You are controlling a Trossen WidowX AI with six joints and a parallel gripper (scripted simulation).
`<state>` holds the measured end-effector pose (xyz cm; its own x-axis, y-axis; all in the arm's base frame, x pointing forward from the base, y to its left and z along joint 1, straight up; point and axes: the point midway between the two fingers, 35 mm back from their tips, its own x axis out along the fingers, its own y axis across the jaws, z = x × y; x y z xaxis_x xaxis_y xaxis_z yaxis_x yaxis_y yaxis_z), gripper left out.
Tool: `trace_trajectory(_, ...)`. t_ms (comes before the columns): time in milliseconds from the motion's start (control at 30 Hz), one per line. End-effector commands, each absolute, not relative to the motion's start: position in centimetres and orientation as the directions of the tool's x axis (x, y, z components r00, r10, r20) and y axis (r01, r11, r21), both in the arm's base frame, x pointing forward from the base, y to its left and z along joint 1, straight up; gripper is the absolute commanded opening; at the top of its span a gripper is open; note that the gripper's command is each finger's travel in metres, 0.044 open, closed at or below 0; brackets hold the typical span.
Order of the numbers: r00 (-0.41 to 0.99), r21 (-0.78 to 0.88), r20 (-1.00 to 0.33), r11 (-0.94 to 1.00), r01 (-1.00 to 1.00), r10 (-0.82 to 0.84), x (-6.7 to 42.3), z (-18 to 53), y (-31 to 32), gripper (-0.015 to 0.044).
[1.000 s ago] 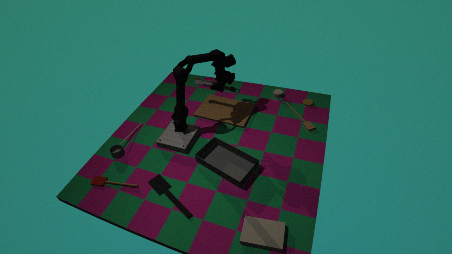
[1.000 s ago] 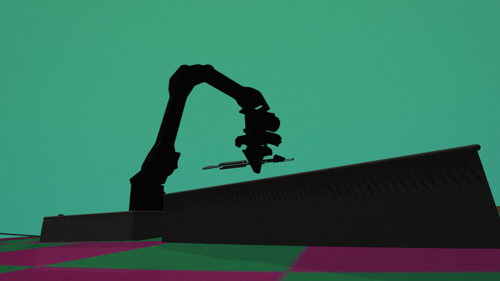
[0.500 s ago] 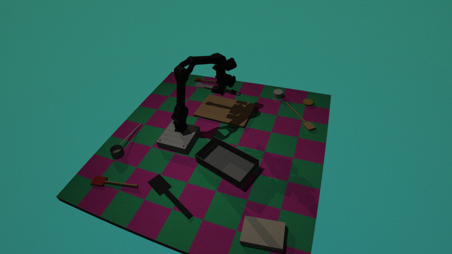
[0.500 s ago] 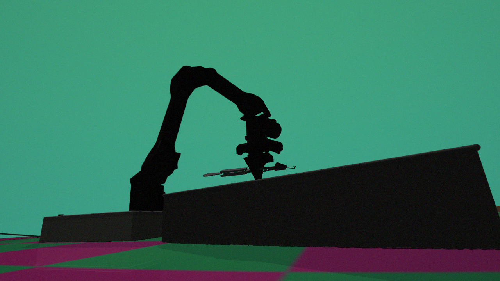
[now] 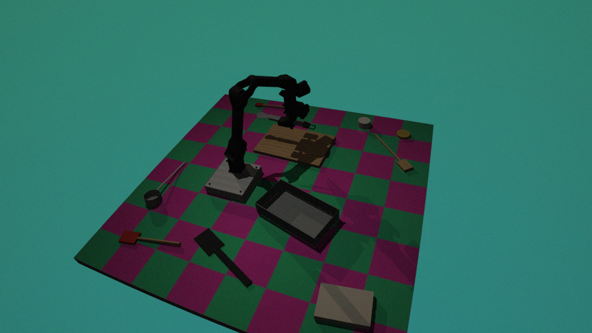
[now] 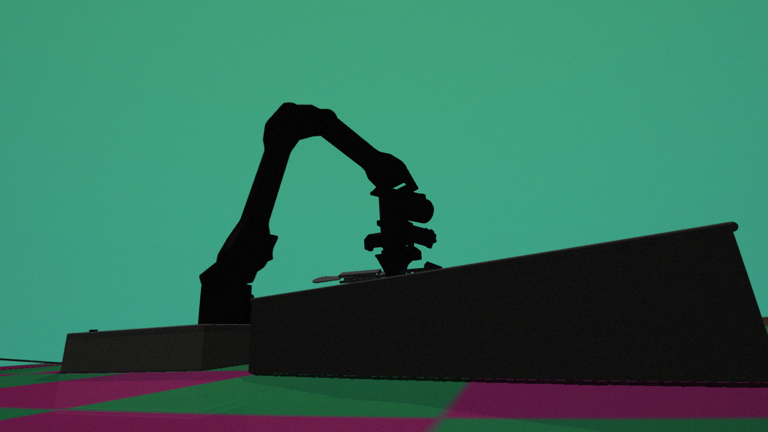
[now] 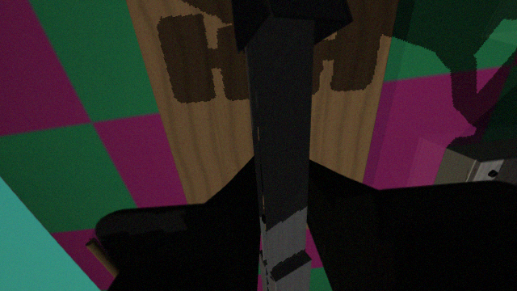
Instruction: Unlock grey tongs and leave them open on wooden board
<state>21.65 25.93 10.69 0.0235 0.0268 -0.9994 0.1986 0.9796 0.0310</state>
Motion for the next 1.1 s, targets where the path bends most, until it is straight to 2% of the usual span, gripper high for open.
trace_trajectory(0, 0.017, 0.028, -1.0, 0.98, 0.195, 0.025, 21.5, 9.9, 25.9, -0.015)
trace_trajectory(1067, 0.017, 0.027, -1.0, 0.98, 0.195, 0.024, 21.2, 4.7, 25.5, -0.015)
